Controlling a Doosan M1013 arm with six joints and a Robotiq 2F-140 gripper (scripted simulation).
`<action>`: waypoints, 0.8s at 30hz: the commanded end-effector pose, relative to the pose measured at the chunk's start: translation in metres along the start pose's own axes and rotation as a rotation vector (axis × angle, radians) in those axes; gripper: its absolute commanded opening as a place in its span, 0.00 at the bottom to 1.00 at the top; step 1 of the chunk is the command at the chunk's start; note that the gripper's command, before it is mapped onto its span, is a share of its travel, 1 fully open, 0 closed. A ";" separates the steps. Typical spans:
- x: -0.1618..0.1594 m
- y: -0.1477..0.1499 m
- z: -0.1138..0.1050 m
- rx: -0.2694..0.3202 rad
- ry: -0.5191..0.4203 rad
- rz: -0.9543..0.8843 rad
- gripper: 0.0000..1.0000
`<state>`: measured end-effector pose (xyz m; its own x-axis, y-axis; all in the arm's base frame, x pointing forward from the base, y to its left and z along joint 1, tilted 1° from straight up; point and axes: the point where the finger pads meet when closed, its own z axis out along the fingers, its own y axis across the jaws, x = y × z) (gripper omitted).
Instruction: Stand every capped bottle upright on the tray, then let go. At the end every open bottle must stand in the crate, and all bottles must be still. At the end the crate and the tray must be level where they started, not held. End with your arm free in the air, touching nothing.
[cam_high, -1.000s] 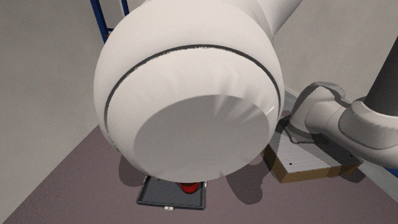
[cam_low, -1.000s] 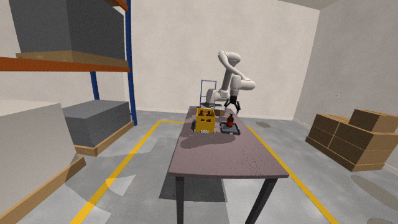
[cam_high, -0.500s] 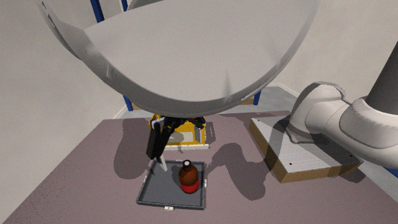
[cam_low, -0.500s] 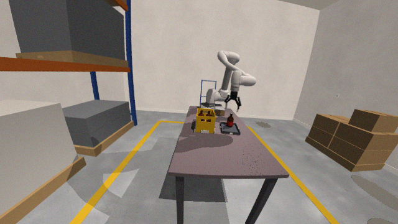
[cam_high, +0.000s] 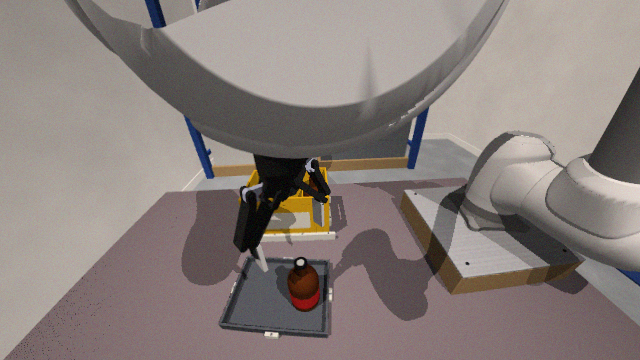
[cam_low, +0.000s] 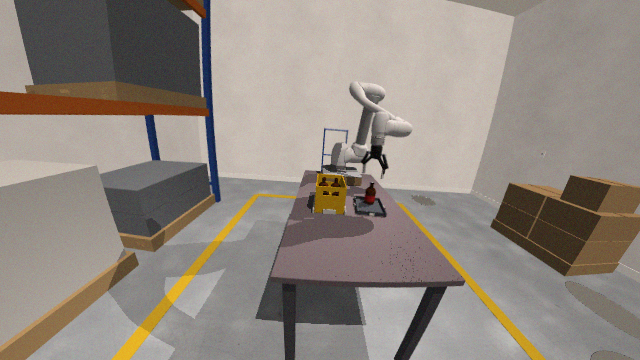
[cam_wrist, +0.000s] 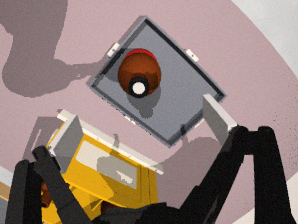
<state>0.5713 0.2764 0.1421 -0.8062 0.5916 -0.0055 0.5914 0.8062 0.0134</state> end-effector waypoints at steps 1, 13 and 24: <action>0.000 0.000 -0.001 0.000 0.000 0.000 1.00; 0.000 0.000 -0.041 0.000 0.000 0.000 1.00; 0.000 0.000 -0.062 0.000 0.000 0.000 1.00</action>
<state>0.5706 0.2760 0.1997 -0.8062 0.5916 -0.0056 0.5915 0.8062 0.0135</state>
